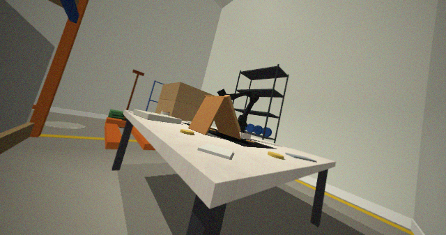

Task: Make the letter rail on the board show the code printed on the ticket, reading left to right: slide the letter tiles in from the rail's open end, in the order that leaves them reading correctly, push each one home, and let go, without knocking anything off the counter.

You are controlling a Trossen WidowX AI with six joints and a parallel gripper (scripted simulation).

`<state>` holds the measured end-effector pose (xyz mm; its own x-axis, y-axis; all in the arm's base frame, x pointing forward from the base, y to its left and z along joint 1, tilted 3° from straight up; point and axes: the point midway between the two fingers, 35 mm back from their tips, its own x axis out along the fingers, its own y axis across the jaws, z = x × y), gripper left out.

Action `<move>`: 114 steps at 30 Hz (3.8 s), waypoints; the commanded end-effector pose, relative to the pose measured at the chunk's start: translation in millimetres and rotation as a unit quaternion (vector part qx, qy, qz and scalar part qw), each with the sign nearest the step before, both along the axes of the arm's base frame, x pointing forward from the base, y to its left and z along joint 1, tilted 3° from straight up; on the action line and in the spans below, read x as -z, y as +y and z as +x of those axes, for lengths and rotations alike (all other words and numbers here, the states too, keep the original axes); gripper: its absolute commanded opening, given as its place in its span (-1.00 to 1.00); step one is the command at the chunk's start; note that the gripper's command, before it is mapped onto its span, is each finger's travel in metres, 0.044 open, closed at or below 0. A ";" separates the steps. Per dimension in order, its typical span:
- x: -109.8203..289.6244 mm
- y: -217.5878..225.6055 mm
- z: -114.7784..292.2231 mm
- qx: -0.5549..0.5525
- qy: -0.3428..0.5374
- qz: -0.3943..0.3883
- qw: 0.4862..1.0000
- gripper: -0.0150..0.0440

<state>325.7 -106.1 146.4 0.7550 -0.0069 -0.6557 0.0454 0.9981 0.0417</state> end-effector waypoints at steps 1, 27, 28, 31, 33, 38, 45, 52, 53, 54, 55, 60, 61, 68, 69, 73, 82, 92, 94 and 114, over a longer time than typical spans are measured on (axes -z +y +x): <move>1.8 2.4 -0.9 0.002 0.002 0.001 1.000 -0.49; 1.1 15.5 -0.2 0.002 0.002 0.002 1.000 -0.49; 1.1 16.0 -0.2 0.002 0.002 0.002 1.000 -0.49; 1.0 17.5 -0.1 0.002 0.002 0.002 1.000 -0.49; 1.0 18.5 0.0 0.002 0.002 0.002 1.000 -0.49; 0.8 21.0 0.1 0.002 0.002 0.002 1.000 -0.49; 0.6 24.5 0.3 0.002 0.002 0.002 1.000 -0.49; 0.4 28.0 0.5 0.002 0.002 0.002 1.000 -0.49; 0.4 28.5 0.5 0.002 0.002 0.002 1.000 -0.49; 0.4 29.0 0.6 0.002 0.002 0.002 1.000 -0.49; 0.4 29.5 0.6 0.002 0.002 0.002 1.000 -0.49; 0.2 32.0 0.7 0.002 0.002 0.003 1.000 -0.49; 0.2 32.5 0.8 0.002 0.002 0.003 1.000 -0.49; 0.0 36.1 0.9 0.002 0.002 0.003 1.000 -0.49; 0.0 36.6 1.0 0.002 0.002 0.003 1.000 -0.49; -0.1 38.6 1.1 0.002 0.002 0.003 1.000 -0.49; -0.7 40.9 1.5 0.002 0.002 0.003 1.000 -0.49; -1.7 45.8 2.1 0.002 0.002 0.003 1.000 -0.49; -1.7 46.9 2.1 0.002 0.002 0.003 1.000 -0.49; -1.3 57.9 2.0 0.002 0.002 0.004 1.000 -0.49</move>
